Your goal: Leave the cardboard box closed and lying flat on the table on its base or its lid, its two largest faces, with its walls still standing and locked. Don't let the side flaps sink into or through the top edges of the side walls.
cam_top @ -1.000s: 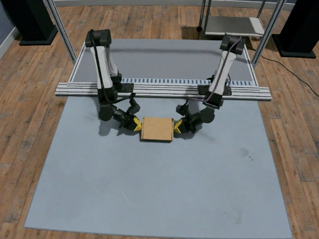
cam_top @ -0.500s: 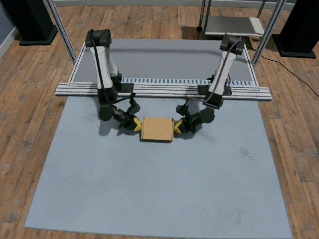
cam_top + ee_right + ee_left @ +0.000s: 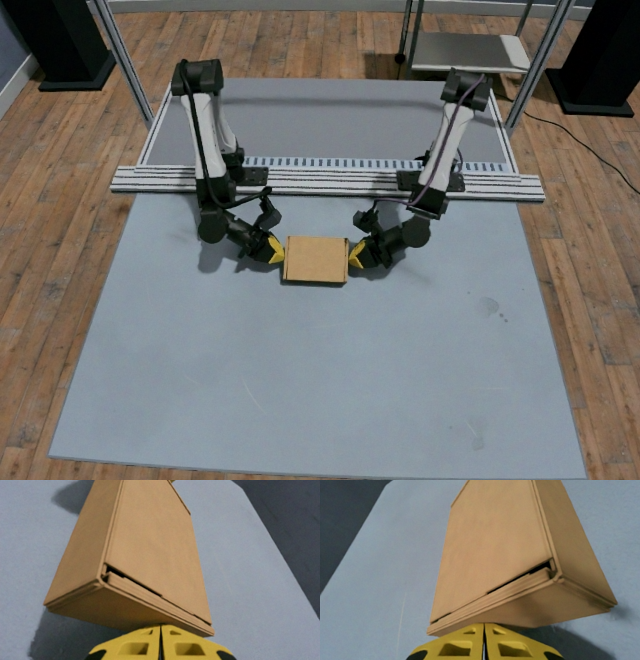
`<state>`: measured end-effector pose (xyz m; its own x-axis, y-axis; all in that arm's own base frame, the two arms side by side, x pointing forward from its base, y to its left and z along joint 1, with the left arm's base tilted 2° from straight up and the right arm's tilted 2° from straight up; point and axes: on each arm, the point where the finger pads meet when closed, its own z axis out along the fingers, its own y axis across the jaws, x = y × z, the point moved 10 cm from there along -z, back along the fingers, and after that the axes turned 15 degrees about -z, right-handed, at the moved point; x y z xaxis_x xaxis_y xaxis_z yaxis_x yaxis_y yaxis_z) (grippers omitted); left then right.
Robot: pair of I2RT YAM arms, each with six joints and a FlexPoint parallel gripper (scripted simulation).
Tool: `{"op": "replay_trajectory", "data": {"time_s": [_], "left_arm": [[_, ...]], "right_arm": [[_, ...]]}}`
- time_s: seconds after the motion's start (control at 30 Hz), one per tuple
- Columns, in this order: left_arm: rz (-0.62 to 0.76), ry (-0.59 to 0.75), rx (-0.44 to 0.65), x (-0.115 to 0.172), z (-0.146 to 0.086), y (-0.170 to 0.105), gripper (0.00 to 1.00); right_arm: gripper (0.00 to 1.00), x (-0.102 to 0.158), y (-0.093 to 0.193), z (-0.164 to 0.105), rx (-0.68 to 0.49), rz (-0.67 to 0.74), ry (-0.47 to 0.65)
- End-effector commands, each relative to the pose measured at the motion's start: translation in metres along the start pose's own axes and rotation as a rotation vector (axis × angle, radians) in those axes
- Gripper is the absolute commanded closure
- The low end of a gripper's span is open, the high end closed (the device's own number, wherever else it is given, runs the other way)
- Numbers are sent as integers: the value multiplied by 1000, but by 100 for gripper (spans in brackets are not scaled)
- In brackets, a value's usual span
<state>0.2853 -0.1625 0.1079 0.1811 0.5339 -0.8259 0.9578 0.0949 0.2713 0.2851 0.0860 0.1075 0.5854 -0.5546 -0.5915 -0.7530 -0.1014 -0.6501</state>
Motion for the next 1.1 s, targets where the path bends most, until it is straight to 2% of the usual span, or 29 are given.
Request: {"op": "replay_trajectory", "data": {"time_s": [0.0,0.97,1.0,1.07], "left_arm": [[34,-43,27,-6,7,-5,100],[31,-41,29,-2,9,-7,100],[8,-32,26,5,12,-12,100],[12,-35,23,4,12,-10,100]], "right_arm": [[100,-5,0,7,-5,-30,-44],[100,-2,8,9,-15,-18,-44],[100,4,-4,13,0,-53,-51],[100,3,-4,12,1,-54,-51]]}}
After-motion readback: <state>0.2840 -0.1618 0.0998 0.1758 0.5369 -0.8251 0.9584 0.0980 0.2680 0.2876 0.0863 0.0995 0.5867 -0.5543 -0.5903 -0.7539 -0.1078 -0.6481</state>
